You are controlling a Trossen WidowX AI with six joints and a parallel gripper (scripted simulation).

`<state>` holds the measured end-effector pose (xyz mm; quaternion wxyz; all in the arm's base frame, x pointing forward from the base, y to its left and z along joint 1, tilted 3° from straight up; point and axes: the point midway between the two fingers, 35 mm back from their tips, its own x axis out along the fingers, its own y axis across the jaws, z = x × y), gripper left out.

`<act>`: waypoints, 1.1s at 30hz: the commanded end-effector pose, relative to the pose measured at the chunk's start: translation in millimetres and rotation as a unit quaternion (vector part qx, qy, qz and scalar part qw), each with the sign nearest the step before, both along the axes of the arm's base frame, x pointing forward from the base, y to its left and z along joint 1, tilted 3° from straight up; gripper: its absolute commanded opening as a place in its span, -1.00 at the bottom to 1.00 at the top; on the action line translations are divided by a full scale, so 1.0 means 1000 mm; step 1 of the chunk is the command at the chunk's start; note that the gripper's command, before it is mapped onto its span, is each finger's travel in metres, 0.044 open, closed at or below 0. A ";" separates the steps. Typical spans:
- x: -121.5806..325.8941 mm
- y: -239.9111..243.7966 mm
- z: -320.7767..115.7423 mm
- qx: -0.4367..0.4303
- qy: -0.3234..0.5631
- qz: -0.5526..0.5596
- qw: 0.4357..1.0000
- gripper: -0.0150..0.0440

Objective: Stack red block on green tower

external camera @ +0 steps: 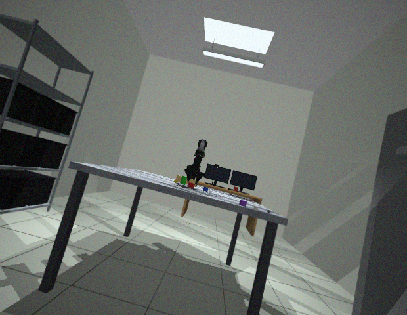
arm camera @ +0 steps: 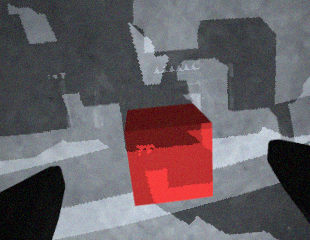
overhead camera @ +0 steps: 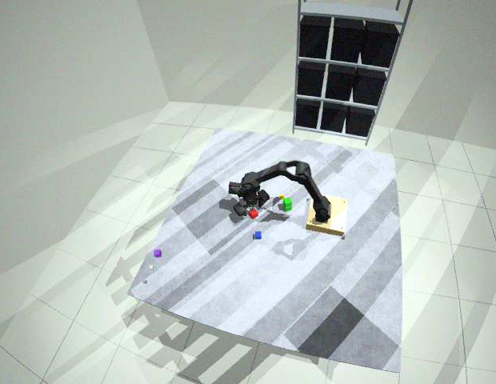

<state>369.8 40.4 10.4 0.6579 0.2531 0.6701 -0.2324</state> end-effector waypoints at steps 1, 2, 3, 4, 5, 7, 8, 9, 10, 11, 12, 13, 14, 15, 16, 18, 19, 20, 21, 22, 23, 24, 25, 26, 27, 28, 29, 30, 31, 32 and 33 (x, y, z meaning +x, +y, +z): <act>-0.002 0.001 -0.009 0.002 0.005 -0.002 1.000 1.00; -0.002 0.001 -0.011 0.002 0.005 -0.002 1.000 1.00; -0.003 0.001 -0.013 0.002 0.005 -0.002 1.000 1.00; -0.003 0.001 -0.014 0.002 0.005 -0.002 1.000 1.00; -0.003 0.001 -0.016 0.002 0.005 -0.002 1.000 1.00; -0.003 0.001 -0.019 0.002 0.005 -0.002 1.000 1.00; -0.003 0.001 -0.021 0.002 0.005 -0.002 1.000 1.00; -0.003 0.001 -0.023 0.002 0.005 -0.002 1.000 1.00; -0.003 0.001 -0.024 0.002 0.005 -0.002 1.000 1.00; -0.003 0.002 -0.026 0.002 0.005 -0.002 1.000 1.00; -0.003 0.002 -0.027 0.002 0.005 -0.002 1.000 1.00; -0.004 0.002 -0.029 0.002 0.005 -0.002 1.000 1.00; -0.004 0.002 -0.030 0.002 0.005 -0.002 1.000 1.00; -0.004 0.002 -0.031 0.002 0.005 -0.002 1.000 1.00; -0.004 0.002 -0.031 0.002 0.005 -0.002 1.000 1.00; -0.004 0.002 -0.031 0.002 0.005 -0.002 1.000 1.00; -0.004 0.002 -0.031 0.002 0.005 -0.002 1.000 1.00; -0.004 0.002 -0.031 0.002 0.005 -0.002 1.000 1.00; -0.004 0.002 -0.031 0.002 0.005 -0.002 1.000 1.00; -0.004 0.002 -0.031 0.002 0.005 -0.002 1.000 1.00; -0.004 0.002 -0.031 0.002 0.005 -0.002 1.000 1.00; -0.004 0.002 -0.031 0.002 0.005 -0.002 1.000 1.00; -0.004 0.002 -0.031 0.002 0.005 -0.002 1.000 1.00; -0.004 0.002 -0.031 0.002 0.005 -0.002 1.000 1.00; -0.004 0.002 -0.031 0.002 0.005 -0.002 1.000 1.00; -0.004 0.002 -0.031 0.002 0.005 -0.002 1.000 1.00; -0.004 0.002 -0.031 0.002 0.005 -0.002 1.000 1.00; -0.004 0.002 -0.031 0.002 0.005 -0.002 1.000 1.00; -0.004 0.002 -0.031 0.002 0.005 -0.002 1.000 1.00; -0.004 0.002 -0.031 0.000 0.004 0.000 1.000 1.00; -0.004 0.002 -0.031 0.000 0.004 0.000 1.000 0.91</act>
